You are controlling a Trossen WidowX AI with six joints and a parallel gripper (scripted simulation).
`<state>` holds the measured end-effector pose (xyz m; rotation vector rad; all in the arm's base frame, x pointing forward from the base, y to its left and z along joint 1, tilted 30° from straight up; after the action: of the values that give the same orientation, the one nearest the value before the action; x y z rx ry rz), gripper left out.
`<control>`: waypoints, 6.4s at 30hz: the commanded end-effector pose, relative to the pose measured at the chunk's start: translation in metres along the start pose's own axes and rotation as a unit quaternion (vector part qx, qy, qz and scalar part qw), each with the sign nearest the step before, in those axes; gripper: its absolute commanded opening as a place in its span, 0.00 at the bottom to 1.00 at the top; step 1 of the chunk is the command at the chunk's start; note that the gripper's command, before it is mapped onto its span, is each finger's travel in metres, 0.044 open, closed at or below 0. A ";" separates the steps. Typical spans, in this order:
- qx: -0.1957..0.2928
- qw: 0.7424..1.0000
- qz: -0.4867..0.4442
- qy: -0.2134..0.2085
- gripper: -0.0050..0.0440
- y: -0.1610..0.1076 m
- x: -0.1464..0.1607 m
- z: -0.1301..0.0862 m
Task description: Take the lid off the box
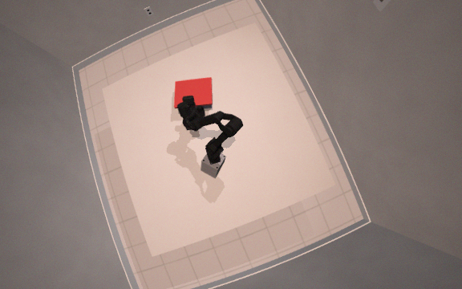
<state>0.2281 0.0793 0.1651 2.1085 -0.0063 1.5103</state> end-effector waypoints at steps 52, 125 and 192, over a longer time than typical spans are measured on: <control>0.003 1.000 -0.002 -0.001 0.00 0.007 0.039 -0.019; 0.003 1.000 -0.002 -0.001 0.00 0.021 0.118 -0.068; 0.003 1.000 -0.002 -0.001 0.00 0.139 0.088 -0.075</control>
<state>0.1552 0.0235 0.3157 2.1143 -0.0017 1.4954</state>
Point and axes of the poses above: the point midway between the two fingers, 35 mm back from their tips, its own z axis out along the fingers, its own x axis across the jaws, y = z × x, the point moved 9 cm from there along -z, back along the fingers, and after that the axes turned 10 degrees about -z, right-handed, at the moved point
